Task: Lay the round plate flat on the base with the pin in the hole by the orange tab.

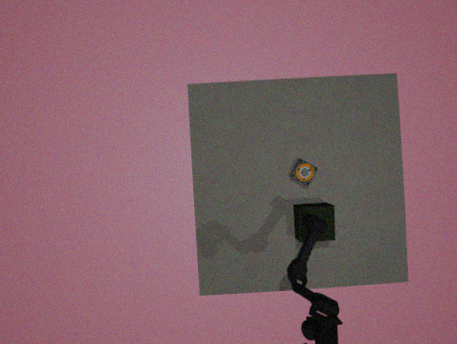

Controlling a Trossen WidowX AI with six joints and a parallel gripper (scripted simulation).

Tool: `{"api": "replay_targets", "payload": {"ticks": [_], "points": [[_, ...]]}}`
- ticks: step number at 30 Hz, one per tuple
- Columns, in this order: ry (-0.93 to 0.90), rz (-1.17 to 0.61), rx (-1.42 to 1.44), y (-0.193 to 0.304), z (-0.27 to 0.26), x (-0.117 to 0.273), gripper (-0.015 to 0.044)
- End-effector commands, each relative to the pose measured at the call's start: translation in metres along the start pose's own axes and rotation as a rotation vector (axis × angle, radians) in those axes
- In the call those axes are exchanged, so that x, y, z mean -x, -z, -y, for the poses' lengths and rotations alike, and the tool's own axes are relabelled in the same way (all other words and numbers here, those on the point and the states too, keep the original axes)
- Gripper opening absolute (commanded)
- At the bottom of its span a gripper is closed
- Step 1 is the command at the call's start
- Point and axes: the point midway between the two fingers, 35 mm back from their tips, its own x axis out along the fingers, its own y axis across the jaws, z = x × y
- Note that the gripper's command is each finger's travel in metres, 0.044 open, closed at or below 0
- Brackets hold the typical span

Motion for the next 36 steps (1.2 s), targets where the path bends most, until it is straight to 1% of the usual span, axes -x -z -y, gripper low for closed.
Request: {"api": "replay_targets", "payload": {"ticks": [1, 2, 3, 4, 9, 11, 15, 17, 20, 24, 25, 27, 32, 33, 36], "points": [[0.001, -0.019, -0.003, 0.007, 0.0, 0.001, 0.0374], [0.002, -0.075, -0.011, 0.029, 0.001, 0.003, 0.0347], [0.004, -0.169, -0.025, 0.065, 0.002, 0.01, 0.0321], [0.005, -0.223, -0.034, 0.086, 0.002, 0.015, 0.0295], [0.007, -0.379, -0.055, 0.143, 0.001, 0.033, 0.0164], [0.005, -0.502, -0.049, 0.185, -0.001, 0.051, 0.0111], [-0.003, -0.702, -0.039, 0.249, -0.006, 0.089, 0.0006], [-0.008, -0.77, -0.038, 0.269, -0.008, 0.104, 0.0], [-0.019, -0.935, -0.051, 0.315, -0.014, 0.144, 0.0], [-0.038, -1.121, -0.067, 0.36, -0.022, 0.195, 0.0], [-0.04, -1.14, -0.069, 0.364, -0.023, 0.201, 0.0], [-0.055, -1.26, -0.08, 0.387, -0.03, 0.237, 0.0], [-0.094, -1.503, -0.105, 0.423, -0.045, 0.315, 0.0], [-0.097, -1.522, -0.107, 0.425, -0.046, 0.321, 0.0], [-0.133, -1.696, -0.13, 0.44, -0.059, 0.379, 0.0]]}}
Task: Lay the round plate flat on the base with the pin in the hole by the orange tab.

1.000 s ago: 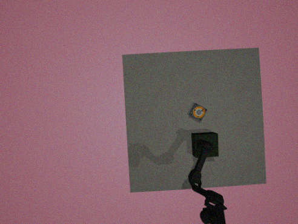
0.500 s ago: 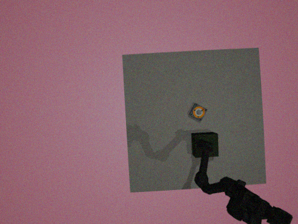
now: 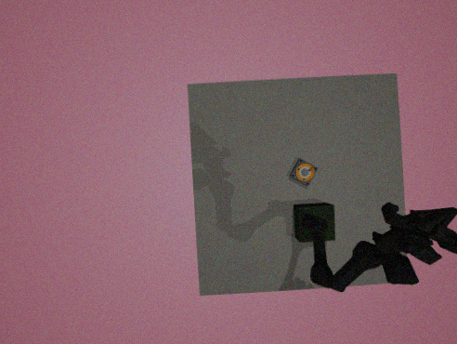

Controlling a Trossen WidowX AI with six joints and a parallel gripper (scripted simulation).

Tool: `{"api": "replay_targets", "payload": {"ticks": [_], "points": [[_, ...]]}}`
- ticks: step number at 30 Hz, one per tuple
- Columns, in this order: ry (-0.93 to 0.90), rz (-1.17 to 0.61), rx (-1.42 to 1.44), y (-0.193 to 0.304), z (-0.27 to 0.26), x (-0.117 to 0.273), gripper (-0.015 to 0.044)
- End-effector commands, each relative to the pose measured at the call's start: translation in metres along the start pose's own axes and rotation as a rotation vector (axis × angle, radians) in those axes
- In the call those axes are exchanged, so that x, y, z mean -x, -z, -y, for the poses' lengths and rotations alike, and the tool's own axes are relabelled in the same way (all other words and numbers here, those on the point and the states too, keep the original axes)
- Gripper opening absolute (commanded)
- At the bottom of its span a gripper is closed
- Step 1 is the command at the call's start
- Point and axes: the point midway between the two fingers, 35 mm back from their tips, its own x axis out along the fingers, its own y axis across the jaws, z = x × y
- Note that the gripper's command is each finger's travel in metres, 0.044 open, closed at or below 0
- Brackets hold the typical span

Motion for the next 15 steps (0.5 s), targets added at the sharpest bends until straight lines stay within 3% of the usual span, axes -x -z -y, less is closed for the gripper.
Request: {"api": "replay_targets", "payload": {"ticks": [1, 8, 15], "points": [[-0.036, -0.22, 0.0, 0.075, -0.013, -0.015, 0.0], [-0.113, -0.577, 0.002, 0.192, -0.038, -0.011, 0.0], [-0.207, -0.959, 0.017, 0.303, -0.064, 0.029, 0.0]]}}
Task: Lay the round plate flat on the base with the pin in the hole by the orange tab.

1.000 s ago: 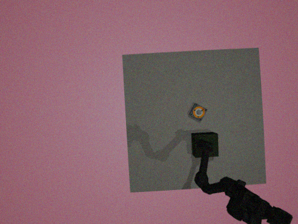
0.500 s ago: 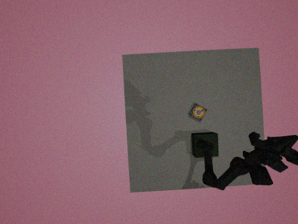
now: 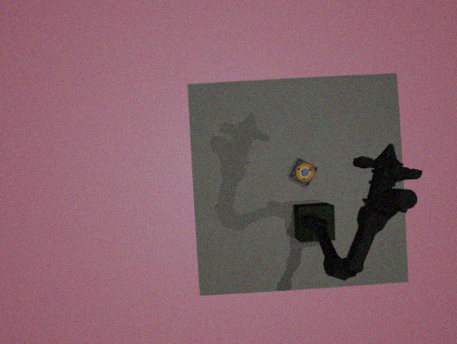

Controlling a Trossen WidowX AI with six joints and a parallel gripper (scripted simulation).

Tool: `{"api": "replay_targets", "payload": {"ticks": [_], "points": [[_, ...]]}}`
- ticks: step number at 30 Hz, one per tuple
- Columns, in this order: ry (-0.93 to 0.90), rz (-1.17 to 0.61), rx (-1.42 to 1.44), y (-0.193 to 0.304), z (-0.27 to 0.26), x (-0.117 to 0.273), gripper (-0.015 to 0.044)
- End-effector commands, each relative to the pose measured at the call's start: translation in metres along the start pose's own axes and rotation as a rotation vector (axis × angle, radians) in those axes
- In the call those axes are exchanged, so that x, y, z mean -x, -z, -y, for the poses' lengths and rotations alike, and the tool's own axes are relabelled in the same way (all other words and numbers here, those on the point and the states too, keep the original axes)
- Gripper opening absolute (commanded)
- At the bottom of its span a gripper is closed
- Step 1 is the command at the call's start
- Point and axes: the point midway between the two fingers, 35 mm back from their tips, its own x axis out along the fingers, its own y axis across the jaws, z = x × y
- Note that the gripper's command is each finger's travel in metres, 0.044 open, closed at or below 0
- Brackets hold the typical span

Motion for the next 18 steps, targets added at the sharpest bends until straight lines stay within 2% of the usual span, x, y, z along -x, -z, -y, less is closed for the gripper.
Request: {"api": "replay_targets", "payload": {"ticks": [1, 7, 10, 13, 15, 18], "points": [[-0.053, -0.249, 0.019, 0.072, -0.017, -0.025, 0.0], [-0.133, -0.569, 0.044, 0.163, -0.04, -0.033, 0.0], [-0.194, -0.797, 0.065, 0.223, -0.055, -0.023, 0.0], [-0.251, -1.005, 0.087, 0.273, -0.067, -0.005, 0.0], [-0.272, -1.082, 0.095, 0.29, -0.071, 0.004, 0.0], [-0.354, -1.366, 0.127, 0.342, -0.083, 0.044, 0.0]]}}
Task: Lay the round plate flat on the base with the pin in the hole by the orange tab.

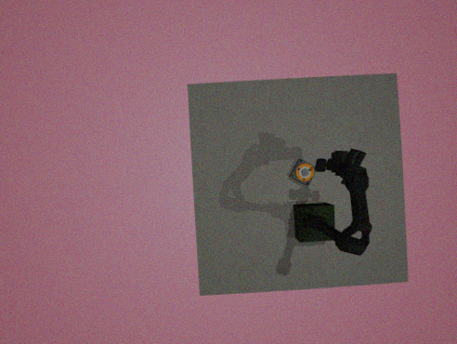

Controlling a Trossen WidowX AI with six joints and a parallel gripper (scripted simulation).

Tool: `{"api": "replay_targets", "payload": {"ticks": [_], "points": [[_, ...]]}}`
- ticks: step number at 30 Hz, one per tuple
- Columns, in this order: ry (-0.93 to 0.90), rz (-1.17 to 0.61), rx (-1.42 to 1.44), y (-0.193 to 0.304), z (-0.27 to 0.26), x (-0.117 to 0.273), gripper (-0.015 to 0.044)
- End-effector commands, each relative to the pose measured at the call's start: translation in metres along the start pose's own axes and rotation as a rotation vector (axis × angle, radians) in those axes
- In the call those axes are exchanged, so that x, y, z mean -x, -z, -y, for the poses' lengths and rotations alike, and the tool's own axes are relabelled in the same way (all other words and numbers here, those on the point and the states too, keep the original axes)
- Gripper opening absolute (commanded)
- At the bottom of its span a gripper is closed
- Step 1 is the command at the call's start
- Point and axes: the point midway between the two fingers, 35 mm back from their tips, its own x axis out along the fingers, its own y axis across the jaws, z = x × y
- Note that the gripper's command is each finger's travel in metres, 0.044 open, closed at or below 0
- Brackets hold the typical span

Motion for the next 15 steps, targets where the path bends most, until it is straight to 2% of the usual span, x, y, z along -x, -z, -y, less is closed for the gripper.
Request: {"api": "replay_targets", "payload": {"ticks": [1, 11, 15], "points": [[-0.082, -0.331, 0.046, 0.066, -0.021, -0.035, 0.0], [-0.092, -0.368, 0.051, 0.067, -0.024, -0.04, 0.0], [-0.092, -0.368, 0.051, 0.074, -0.025, -0.061, 0.0]]}}
